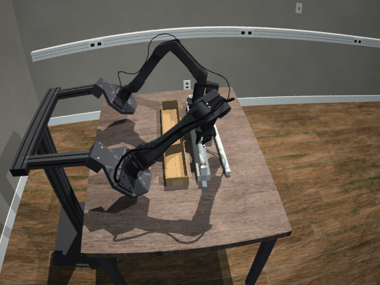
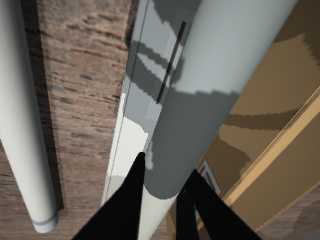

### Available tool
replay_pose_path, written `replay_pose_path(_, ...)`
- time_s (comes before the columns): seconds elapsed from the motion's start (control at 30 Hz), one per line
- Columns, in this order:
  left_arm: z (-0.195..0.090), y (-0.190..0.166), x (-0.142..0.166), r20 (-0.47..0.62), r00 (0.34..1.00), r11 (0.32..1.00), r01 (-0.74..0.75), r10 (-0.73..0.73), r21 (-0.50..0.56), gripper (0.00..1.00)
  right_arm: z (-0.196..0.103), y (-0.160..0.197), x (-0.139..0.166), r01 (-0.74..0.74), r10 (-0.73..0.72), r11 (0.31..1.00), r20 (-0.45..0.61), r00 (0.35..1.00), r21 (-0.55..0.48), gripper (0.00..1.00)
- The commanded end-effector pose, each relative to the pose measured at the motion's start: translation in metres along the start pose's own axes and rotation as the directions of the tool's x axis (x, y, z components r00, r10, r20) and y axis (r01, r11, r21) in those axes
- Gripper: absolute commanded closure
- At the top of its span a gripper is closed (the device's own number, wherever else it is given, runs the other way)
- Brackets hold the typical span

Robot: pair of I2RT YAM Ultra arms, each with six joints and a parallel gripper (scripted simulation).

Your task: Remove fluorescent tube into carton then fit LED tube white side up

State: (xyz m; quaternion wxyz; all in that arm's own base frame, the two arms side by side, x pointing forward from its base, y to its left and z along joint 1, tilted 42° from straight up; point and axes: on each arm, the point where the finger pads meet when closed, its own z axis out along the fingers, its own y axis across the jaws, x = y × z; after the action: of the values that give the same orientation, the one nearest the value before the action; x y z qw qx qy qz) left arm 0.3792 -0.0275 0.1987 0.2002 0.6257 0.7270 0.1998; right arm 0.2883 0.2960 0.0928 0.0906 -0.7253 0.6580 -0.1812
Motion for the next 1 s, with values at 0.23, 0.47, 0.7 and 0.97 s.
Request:
replay_pose_path(0.23,-0.007,0.004,-0.004,0.009,1.0,0.996,-0.005,0.006,-0.085,0.89,-0.008,0.002,-0.006,0.002,-0.004,0.997,0.021,1.0,0.079,0.89)
replay_pose_path(0.47,-0.007,0.004,-0.003,0.007,1.0,0.992,-0.004,0.005,-0.124,0.89,-0.009,0.001,-0.006,0.003,-0.006,0.993,0.021,1.0,0.118,0.89)
replay_pose_path(0.7,-0.008,0.005,-0.003,0.005,1.0,0.98,-0.012,0.013,-0.197,0.89,-0.009,0.001,-0.006,0.002,-0.006,0.981,0.022,1.0,0.192,0.89)
replay_pose_path(0.97,-0.006,-0.005,-0.001,0.001,1.0,0.977,-0.018,0.019,-0.21,0.89,-0.008,0.009,-0.004,0.027,-0.031,0.977,0.012,0.999,0.21,0.89)
